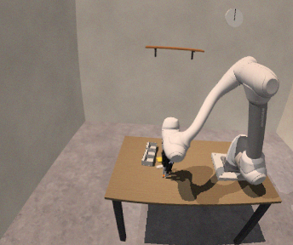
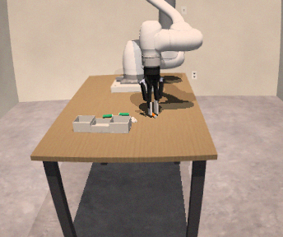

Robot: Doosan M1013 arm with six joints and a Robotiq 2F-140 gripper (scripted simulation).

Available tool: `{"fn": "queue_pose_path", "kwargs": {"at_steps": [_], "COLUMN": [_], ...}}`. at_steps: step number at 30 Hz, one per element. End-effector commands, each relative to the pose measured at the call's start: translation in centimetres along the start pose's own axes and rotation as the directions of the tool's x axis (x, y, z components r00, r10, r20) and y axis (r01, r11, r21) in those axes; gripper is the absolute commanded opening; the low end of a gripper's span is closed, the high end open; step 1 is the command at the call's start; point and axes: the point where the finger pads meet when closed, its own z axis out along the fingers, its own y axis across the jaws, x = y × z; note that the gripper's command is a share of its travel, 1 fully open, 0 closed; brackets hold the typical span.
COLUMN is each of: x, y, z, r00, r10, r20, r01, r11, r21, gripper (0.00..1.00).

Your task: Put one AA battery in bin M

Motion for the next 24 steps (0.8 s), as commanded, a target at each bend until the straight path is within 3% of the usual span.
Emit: {"fn": "queue_pose_path", "kwargs": {"at_steps": [1,21,22,24], "x": [0.00,-0.01,-0.01,-0.01], "y": [0.00,-0.01,-0.01,-0.01], "z": [0.34,1.14,1.14,1.14], "r00": [1.000,1.000,1.000,1.000], "r10": [0.000,0.000,0.000,0.000], "r20": [0.000,0.000,0.000,0.000], "r01": [0.000,0.000,0.000,0.000], "r11": [1.000,1.000,1.000,1.000], "r21": [0.000,0.000,0.000,0.000], "gripper": [0.17,0.17,0.05,0.05]}}
